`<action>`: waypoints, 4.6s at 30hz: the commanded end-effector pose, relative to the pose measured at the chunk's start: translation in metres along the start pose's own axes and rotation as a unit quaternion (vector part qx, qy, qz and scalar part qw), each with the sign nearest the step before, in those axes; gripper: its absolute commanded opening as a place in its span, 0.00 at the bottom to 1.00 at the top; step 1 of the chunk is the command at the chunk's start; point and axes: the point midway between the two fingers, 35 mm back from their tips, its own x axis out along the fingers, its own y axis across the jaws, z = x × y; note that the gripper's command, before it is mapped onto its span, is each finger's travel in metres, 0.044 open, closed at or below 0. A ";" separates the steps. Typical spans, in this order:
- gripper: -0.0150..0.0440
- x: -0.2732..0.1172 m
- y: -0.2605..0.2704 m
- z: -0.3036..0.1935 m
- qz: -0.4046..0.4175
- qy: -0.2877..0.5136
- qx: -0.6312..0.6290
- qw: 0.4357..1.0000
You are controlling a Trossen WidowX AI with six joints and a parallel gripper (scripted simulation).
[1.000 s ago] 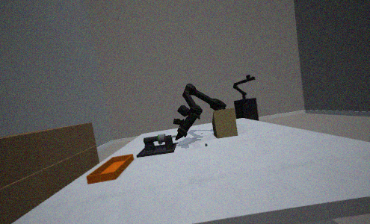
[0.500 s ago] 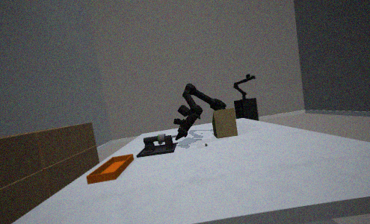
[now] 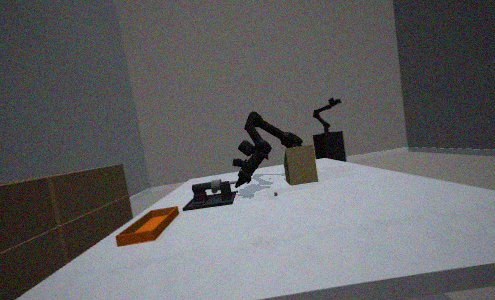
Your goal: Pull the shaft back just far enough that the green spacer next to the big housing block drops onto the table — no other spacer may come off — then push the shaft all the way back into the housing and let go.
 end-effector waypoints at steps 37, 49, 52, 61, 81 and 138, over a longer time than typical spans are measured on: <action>0.25 -0.004 -0.001 -0.006 -0.001 0.002 0.000 1.000; 0.25 -0.006 -0.001 -0.007 -0.001 0.002 0.000 1.000; 0.25 -0.006 -0.001 -0.007 -0.001 0.002 0.000 1.000; 0.25 -0.007 0.000 -0.008 -0.001 0.002 0.000 1.000; 0.25 -0.007 0.000 -0.007 0.000 0.000 0.001 1.000; 0.25 0.001 0.001 0.003 -0.001 0.002 0.000 1.000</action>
